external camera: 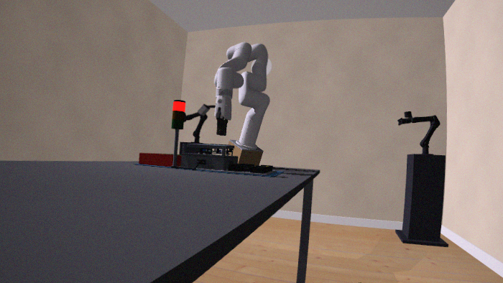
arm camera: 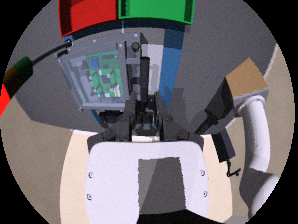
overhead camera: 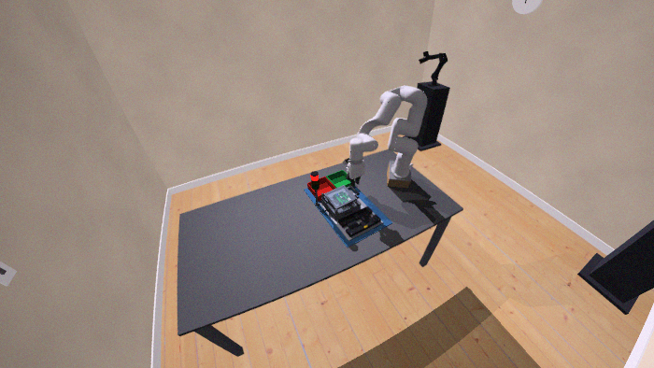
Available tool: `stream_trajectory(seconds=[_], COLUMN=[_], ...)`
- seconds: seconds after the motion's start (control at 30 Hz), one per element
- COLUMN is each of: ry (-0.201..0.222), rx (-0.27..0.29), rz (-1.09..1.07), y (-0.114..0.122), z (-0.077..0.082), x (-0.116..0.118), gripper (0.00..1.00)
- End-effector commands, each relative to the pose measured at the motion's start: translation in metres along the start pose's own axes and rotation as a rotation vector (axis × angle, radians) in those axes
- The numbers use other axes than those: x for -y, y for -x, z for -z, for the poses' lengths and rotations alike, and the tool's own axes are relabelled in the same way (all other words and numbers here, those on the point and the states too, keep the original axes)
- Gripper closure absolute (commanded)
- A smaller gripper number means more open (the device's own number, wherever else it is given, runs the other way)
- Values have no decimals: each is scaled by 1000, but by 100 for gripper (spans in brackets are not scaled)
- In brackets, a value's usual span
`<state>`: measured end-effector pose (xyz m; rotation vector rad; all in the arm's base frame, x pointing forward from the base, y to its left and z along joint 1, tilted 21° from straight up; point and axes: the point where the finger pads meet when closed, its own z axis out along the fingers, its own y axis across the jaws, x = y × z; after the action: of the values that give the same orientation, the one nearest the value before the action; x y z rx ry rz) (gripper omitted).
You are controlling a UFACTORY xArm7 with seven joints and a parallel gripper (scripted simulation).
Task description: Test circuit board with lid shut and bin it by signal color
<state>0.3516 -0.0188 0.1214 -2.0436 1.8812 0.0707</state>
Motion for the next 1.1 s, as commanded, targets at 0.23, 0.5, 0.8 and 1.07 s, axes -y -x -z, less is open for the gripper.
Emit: stream_trajectory(seconds=[0.23, 0.5, 0.8, 1.07], ry=[-3, -3, -3, -3], rx=[-1, -1, -1, -1], rz=[-1, -1, -1, -1], y=[-1, -1, -1, -1], z=[-7, -15, -21, -21], x=[1, 1, 1, 1], gripper=[73, 73, 73, 73])
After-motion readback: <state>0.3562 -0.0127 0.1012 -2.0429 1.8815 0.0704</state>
